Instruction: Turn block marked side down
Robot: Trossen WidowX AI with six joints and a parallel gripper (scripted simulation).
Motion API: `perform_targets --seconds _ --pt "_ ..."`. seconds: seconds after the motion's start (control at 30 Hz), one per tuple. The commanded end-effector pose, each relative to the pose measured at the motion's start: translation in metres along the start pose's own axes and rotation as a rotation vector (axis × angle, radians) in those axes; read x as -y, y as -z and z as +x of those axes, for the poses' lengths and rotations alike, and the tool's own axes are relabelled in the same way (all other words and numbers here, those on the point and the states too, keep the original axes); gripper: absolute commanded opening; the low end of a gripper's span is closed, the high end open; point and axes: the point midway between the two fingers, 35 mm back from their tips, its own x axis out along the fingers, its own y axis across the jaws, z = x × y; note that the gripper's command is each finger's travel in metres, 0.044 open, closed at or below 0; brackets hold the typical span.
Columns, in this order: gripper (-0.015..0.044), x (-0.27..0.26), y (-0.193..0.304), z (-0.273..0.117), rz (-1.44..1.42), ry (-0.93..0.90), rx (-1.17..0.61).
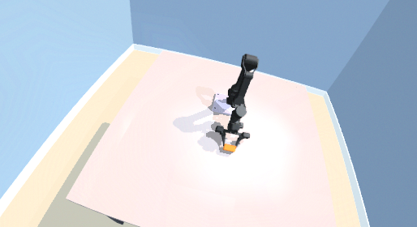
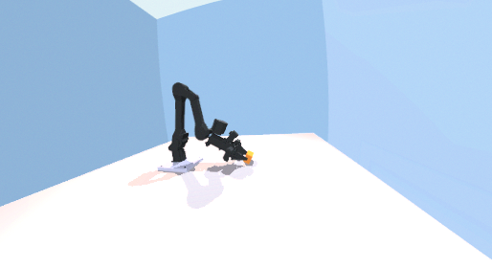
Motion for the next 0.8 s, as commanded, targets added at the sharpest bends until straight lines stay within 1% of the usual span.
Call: perform_targets --seconds 0.0,0.27,0.67,0.77 --pt "0.0 0.0014 0.0039 -0.0073 0.006 0.006 0.043" --pt "0.0 0.0015 0.0018 -0.0102 0.007 0.006 0.077" --pt "0.0 0.0015 0.0018 -0.0102 0.007 0.006 0.077" --pt "0.0079 0.0015 0.0018 -0.0102 0.007 0.006 0.077"
